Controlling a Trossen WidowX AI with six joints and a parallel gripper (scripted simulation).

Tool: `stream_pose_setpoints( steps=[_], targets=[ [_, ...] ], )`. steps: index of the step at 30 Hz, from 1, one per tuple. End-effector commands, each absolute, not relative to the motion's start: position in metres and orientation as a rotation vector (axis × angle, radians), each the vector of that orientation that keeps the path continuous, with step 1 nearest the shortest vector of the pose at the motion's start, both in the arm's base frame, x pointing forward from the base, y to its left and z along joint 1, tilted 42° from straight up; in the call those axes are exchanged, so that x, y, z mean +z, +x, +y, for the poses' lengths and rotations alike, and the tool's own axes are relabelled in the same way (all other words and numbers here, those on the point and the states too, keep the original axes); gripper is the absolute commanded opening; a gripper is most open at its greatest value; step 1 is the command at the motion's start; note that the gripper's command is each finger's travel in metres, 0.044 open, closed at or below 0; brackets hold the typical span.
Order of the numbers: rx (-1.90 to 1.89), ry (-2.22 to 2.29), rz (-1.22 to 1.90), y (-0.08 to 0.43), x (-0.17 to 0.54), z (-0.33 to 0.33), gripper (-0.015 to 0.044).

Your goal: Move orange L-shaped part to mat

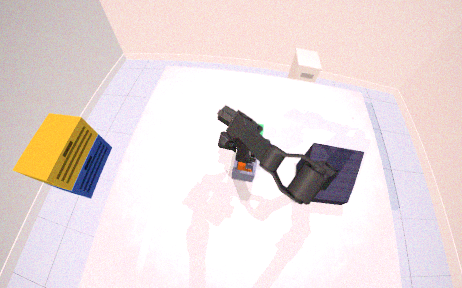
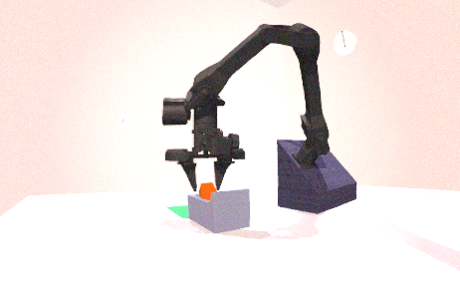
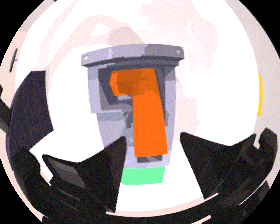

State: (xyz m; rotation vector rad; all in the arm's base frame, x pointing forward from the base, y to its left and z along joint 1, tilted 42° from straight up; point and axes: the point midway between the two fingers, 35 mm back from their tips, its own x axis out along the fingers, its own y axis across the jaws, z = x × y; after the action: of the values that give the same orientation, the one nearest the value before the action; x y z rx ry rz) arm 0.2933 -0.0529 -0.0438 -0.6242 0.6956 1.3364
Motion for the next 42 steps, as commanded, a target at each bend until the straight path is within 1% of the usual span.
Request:
stream_pose_setpoints(
  steps=[1,7,11,22,26,42],
  targets=[
    [1.34,-0.611,0.694,0.292,-0.049,-0.046,0.028],
    [1.341,-0.611,0.693,0.292,-0.053,-0.042,0.028],
    [1.339,-0.622,0.695,0.293,-0.051,-0.046,0.0175],
    [1.339,-0.622,0.695,0.293,-0.051,-0.046,0.0102],
    [1.339,-0.622,0.695,0.293,-0.051,-0.046,0.0],
    [1.34,-0.616,0.695,0.291,-0.039,-0.056,0.0]
  ],
)
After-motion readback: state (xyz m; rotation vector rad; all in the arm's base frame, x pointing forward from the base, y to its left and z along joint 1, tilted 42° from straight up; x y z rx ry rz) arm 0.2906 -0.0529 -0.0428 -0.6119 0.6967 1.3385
